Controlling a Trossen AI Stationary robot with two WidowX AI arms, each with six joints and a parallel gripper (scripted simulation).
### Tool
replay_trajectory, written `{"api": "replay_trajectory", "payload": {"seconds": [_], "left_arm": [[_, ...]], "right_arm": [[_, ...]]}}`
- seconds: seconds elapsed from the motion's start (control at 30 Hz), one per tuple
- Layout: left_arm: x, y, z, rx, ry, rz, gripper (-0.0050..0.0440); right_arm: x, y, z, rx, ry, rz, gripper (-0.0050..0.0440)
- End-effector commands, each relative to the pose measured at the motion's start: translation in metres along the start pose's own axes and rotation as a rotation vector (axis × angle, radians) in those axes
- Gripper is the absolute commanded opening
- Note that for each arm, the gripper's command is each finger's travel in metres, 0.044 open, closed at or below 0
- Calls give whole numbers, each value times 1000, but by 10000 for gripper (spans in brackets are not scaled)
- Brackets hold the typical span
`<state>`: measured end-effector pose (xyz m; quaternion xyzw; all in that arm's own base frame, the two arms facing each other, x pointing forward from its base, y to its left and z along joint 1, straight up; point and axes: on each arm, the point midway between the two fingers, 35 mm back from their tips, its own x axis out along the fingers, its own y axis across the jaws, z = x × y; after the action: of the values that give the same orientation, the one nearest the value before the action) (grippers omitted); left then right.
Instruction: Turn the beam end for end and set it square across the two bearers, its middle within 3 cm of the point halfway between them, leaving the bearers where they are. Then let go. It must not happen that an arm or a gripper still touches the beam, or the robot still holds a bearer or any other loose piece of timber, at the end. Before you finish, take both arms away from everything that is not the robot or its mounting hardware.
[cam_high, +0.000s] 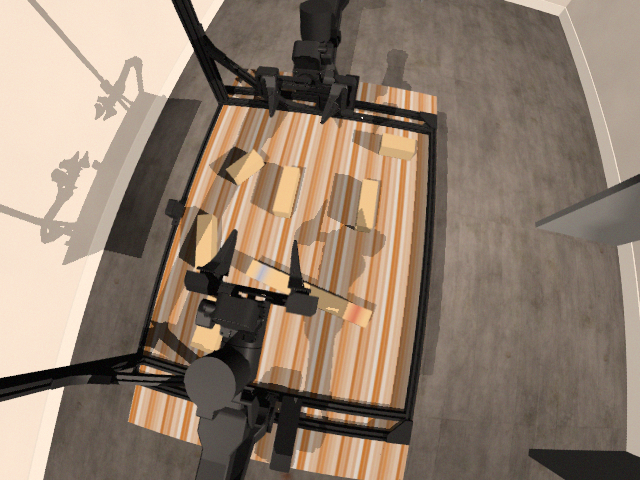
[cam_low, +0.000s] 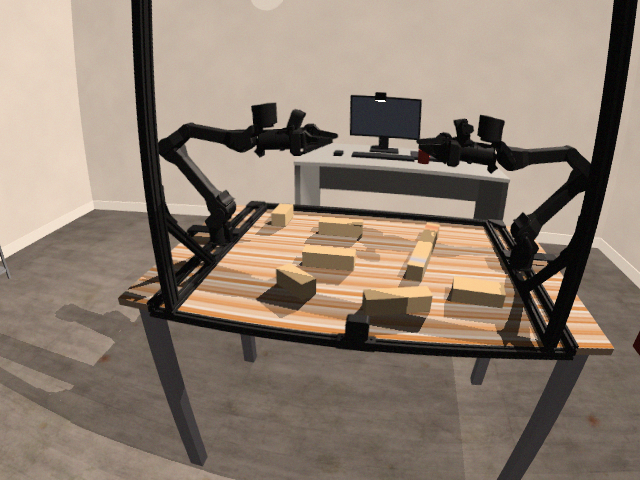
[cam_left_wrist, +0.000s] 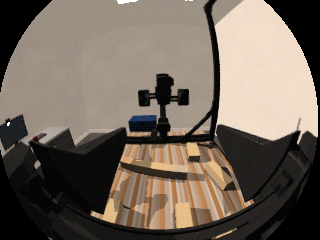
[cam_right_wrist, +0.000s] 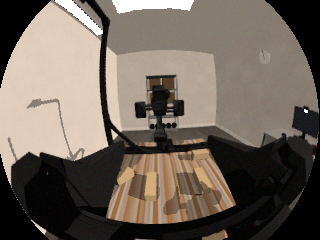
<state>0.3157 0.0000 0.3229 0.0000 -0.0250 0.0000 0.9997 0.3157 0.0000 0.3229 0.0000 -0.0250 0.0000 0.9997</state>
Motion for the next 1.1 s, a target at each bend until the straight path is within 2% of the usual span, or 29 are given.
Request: {"api": "replay_trajectory", "payload": {"seconds": [0.0, 0.57, 0.8, 1.03, 1.07], "left_arm": [[0, 0, 0, 0, 0, 0, 440], [0, 0, -1, 0, 6, 0, 440], [2, 0, -43, 1, 234, 0, 440], [-8, 0, -87, 1, 486, 0, 440], [-8, 0, -87, 1, 486, 0, 440]], "right_arm": [[0, 0, 0, 0, 0, 0, 440], [1, 0, -1, -6, 6, -1, 440], [21, -18, -43, -242, 239, -24, 440], [32, -39, -91, -481, 502, 17, 440], [32, -39, -91, -481, 502, 17, 440]]}}
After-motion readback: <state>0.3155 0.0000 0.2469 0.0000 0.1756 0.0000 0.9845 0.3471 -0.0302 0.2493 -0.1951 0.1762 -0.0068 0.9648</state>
